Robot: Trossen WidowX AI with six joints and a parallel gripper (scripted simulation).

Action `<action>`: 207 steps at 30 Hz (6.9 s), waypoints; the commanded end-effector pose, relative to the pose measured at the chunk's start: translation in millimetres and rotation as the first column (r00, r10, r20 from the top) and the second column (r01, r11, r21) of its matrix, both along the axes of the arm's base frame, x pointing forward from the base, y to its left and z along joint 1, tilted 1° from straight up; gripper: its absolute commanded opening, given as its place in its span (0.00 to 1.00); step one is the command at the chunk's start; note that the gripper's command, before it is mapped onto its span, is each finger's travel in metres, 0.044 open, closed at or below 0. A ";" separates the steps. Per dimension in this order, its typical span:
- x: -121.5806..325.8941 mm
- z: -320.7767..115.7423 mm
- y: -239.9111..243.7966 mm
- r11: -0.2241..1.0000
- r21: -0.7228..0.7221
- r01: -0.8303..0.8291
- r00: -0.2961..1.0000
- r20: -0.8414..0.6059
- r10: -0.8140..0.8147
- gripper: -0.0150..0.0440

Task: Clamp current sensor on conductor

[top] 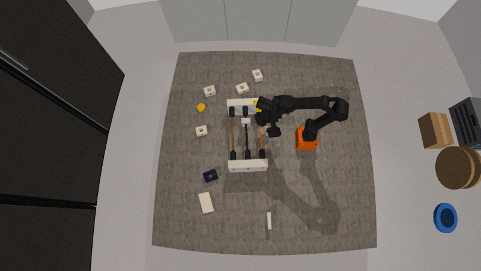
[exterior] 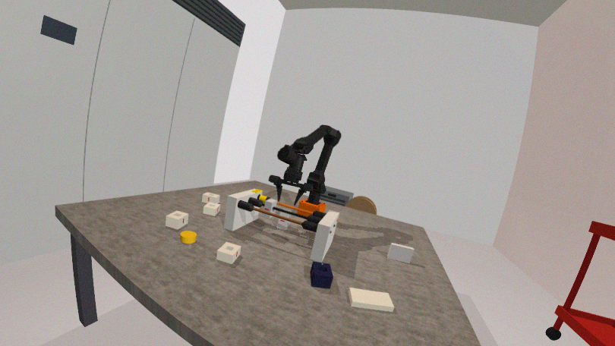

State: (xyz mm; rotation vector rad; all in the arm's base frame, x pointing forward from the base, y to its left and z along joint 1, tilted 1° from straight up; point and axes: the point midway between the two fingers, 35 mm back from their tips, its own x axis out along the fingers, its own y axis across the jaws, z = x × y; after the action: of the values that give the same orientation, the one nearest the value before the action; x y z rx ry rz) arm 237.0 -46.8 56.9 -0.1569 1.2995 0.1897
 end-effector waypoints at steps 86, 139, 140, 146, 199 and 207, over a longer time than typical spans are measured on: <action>-54.3 -39.6 -1.0 1.000 0.000 0.005 1.000 -0.012 -0.005 0.39; -47.0 5.5 -0.1 0.006 -0.061 0.998 -0.010 -0.256 -0.967 0.80; -46.9 3.8 -0.2 0.006 -0.061 0.998 -0.010 -0.256 -0.967 0.80; -46.5 -6.3 -0.3 0.006 -0.061 0.998 -0.010 -0.257 -0.966 0.80; -40.3 -19.3 -0.8 0.010 -0.051 0.999 -0.004 -0.260 -0.966 0.28; -34.7 19.5 -1.6 0.009 -0.054 0.999 -0.005 -0.259 -0.966 0.25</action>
State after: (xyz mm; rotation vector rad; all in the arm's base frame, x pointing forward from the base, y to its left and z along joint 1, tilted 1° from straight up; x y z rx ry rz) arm 198.8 -47.6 62.0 1.0338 1.3243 -1.0357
